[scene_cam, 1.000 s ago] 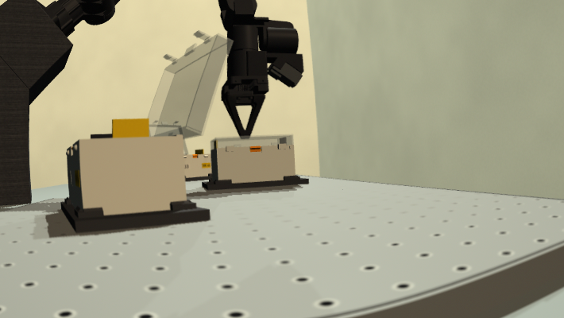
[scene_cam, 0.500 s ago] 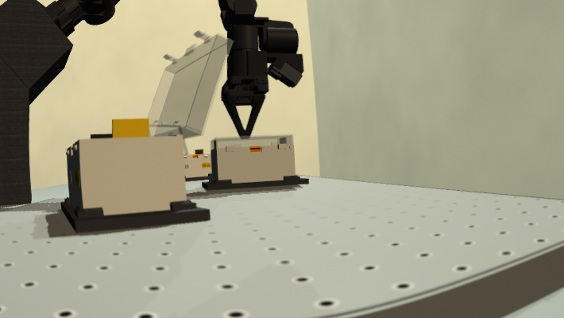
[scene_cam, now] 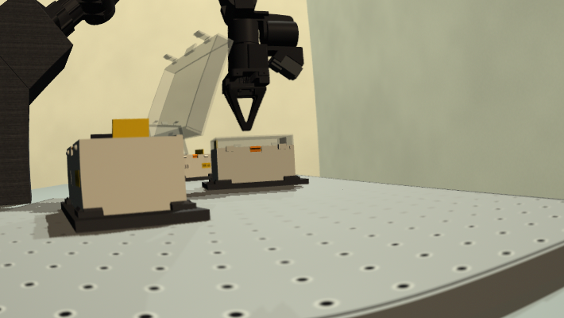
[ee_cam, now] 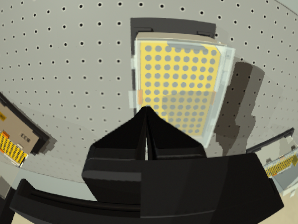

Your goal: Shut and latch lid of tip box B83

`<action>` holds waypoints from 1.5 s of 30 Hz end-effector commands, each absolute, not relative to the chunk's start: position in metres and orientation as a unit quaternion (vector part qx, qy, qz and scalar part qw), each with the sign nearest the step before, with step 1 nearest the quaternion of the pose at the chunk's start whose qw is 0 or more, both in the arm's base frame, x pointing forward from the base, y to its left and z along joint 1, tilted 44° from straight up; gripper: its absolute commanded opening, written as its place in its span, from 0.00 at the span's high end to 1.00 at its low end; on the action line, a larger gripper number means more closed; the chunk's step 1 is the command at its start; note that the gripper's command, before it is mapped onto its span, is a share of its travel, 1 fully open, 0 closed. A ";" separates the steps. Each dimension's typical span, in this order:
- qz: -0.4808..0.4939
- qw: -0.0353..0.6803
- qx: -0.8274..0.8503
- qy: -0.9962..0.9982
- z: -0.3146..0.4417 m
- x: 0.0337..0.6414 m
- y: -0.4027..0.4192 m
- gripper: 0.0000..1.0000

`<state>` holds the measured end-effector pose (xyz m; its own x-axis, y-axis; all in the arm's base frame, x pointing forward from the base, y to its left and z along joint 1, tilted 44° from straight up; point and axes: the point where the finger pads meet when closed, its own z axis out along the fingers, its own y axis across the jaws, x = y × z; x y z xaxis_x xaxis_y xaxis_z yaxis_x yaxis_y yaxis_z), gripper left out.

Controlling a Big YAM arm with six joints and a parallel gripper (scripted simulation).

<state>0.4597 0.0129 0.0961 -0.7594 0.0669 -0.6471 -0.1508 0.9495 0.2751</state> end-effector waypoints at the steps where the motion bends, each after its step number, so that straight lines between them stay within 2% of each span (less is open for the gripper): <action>1: 0.154 0.348 -0.021 0.924 0.105 0.455 0.005 1.00; 24: 0.153 0.349 -0.022 0.924 0.129 0.434 -0.004 1.00; 28: 0.159 0.332 -0.022 0.930 0.115 0.434 0.002 1.00; 45: 0.156 0.348 -0.022 0.924 0.127 0.439 0.000 1.00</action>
